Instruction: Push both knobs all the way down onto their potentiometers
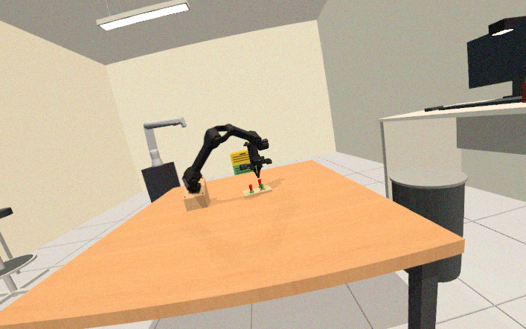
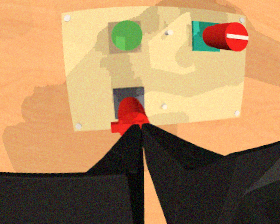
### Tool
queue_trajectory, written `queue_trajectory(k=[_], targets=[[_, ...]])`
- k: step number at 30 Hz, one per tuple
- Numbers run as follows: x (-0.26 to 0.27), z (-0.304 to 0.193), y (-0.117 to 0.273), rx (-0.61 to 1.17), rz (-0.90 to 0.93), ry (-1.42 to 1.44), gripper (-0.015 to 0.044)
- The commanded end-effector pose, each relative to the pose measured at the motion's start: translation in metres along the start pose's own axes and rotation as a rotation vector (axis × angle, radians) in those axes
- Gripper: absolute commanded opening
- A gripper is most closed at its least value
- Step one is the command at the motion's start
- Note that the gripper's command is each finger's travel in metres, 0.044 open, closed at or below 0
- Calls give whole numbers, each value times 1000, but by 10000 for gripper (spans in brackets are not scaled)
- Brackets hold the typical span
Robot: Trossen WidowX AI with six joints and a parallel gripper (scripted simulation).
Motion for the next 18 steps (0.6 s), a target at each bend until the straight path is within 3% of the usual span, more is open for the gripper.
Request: queue_trajectory(k=[1, 9, 16, 18], targets=[[0, 0, -1, 0, -1, 0, 53], [-7, -1, 2, 1, 0, 0, 263], [-86, -16, 22, 10, 4, 1, 440], [-111, -19, 24, 10, 4, 1, 440]])
Point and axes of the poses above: the point midway between the two fingers, 35 mm back from their tips, its own y axis back along the fingers, its own x axis across the jaws, z = x × y, the point moved 2 cm from there along y, back along the fingers, and after that the axes turned 12 degrees about y, right-handed, at the moved point
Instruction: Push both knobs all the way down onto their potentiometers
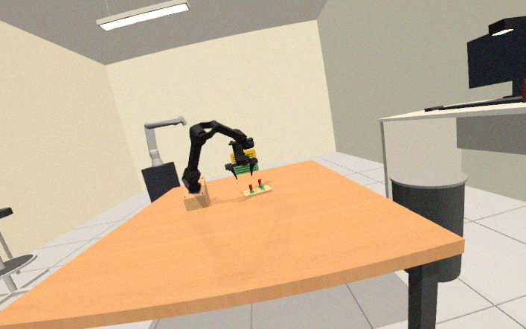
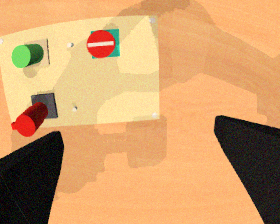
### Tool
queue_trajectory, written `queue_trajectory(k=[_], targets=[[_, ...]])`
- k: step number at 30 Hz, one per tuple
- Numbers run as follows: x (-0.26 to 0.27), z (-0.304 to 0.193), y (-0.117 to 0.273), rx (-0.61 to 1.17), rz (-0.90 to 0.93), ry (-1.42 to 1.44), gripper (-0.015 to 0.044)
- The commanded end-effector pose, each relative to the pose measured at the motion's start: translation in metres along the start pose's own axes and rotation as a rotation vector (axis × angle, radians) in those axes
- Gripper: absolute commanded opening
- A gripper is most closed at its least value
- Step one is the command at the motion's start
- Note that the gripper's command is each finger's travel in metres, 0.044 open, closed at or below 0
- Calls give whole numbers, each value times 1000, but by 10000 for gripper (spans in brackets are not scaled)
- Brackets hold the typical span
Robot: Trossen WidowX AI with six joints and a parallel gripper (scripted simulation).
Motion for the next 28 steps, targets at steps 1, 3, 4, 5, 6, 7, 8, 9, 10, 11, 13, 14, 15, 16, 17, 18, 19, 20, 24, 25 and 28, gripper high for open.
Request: queue_trajectory(k=[1, 3, 4, 5, 6, 7, 8, 9, 10, 11, 13, 14, 15, 16, 17, 18, 19, 20, 24, 25, 28], targets=[[-43, -7, 2, 6, -3, 0, 440], [-68, -9, 0, 5, -4, 0, 440], [-78, -10, -1, 5, -4, 0, 440], [-85, -11, -2, 4, -4, 0, 440], [-87, -11, -2, 4, -5, 0, 440], [-87, -11, -2, 4, -5, 0, 440], [-87, -11, -2, 4, -5, 0, 440], [-87, -11, -2, 4, -5, 0, 440], [-87, -11, -2, 4, -5, 0, 440], [-87, -11, -2, 4, -5, 0, 440], [-87, -11, -2, 4, -5, 0, 440], [-87, -11, -2, 4, -5, 0, 440], [-87, -11, -2, 4, -5, 0, 440], [-87, -11, -2, 4, -5, 0, 440], [-87, -11, -2, 4, -5, 0, 440], [-87, -11, -2, 4, -5, 0, 440], [-87, -11, -2, 4, -5, 0, 440], [-87, -11, -2, 4, -5, 0, 440], [-87, -11, -2, 4, -5, 0, 440], [-87, -11, -2, 4, -5, 0, 440], [-87, -11, -2, 4, -5, 0, 440]])
Point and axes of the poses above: the point midway between the two fingers, 35 mm back from their tips, its own y axis back along the fingers, its own x axis across the jaws, z = x × y, the point moved 2 cm from there along y, back along the fingers, and after that the axes turned 12 degrees about y, right-handed, at the moved point
